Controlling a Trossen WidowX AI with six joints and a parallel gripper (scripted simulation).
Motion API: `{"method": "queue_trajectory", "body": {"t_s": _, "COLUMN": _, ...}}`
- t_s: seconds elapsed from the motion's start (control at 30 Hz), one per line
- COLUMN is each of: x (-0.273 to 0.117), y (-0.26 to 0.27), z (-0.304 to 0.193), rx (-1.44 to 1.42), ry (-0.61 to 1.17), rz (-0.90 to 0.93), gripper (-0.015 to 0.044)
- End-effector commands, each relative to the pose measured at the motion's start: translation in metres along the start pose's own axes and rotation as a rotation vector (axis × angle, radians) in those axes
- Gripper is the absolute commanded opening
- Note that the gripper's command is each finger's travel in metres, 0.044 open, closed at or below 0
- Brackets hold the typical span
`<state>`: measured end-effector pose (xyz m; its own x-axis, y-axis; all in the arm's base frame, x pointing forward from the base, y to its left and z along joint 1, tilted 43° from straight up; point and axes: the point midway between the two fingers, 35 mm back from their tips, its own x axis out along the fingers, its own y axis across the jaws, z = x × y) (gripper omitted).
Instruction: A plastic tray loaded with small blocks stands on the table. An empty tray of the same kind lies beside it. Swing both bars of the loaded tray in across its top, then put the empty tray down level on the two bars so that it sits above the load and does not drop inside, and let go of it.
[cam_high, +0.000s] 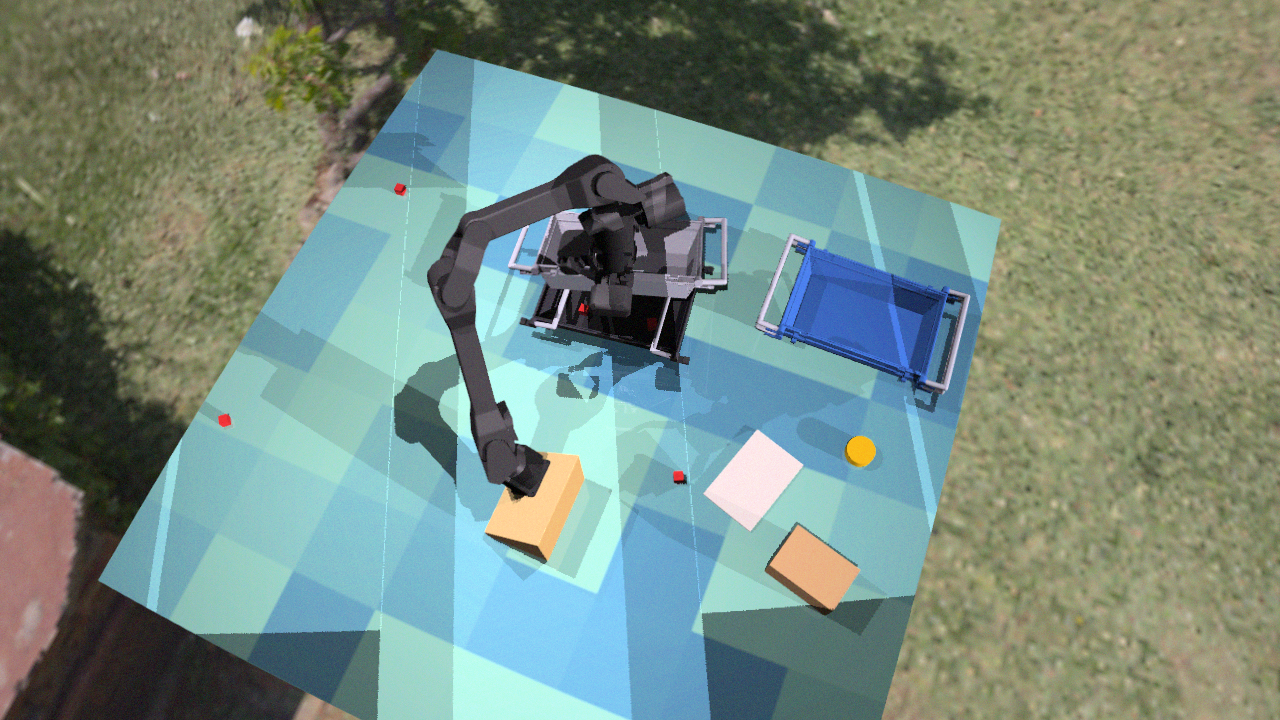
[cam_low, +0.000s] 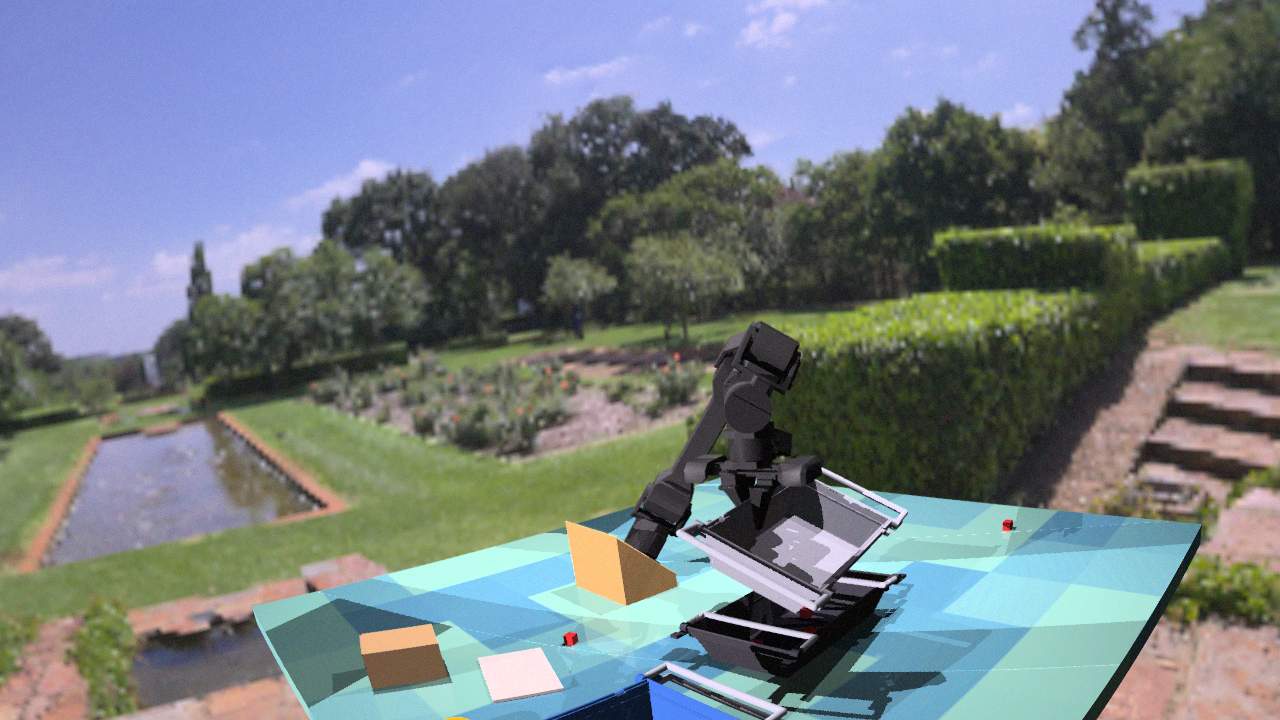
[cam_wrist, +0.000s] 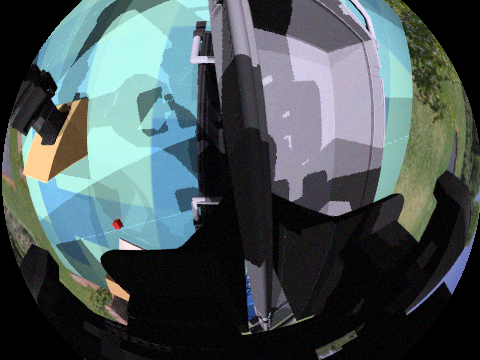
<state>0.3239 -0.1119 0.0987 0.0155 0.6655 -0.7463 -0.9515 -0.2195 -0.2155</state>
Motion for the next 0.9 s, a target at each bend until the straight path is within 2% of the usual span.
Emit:
{"method": "queue_trajectory", "body": {"t_s": 0.0, "x": -0.01, "y": -0.003, "z": -0.001, "rx": -0.012, "ry": 0.022, "rz": -0.03, "gripper": 0.0}}
{"method": "queue_trajectory", "body": {"t_s": 0.33, "x": -0.008, "y": -0.002, "z": -0.002, "rx": -0.003, "ry": 0.021, "rz": -0.028, "gripper": 0.0}}
{"method": "queue_trajectory", "body": {"t_s": 0.87, "x": 0.02, "y": -0.004, "z": -0.002, "rx": 0.086, "ry": 0.006, "rz": -0.014, "gripper": 0.0}}
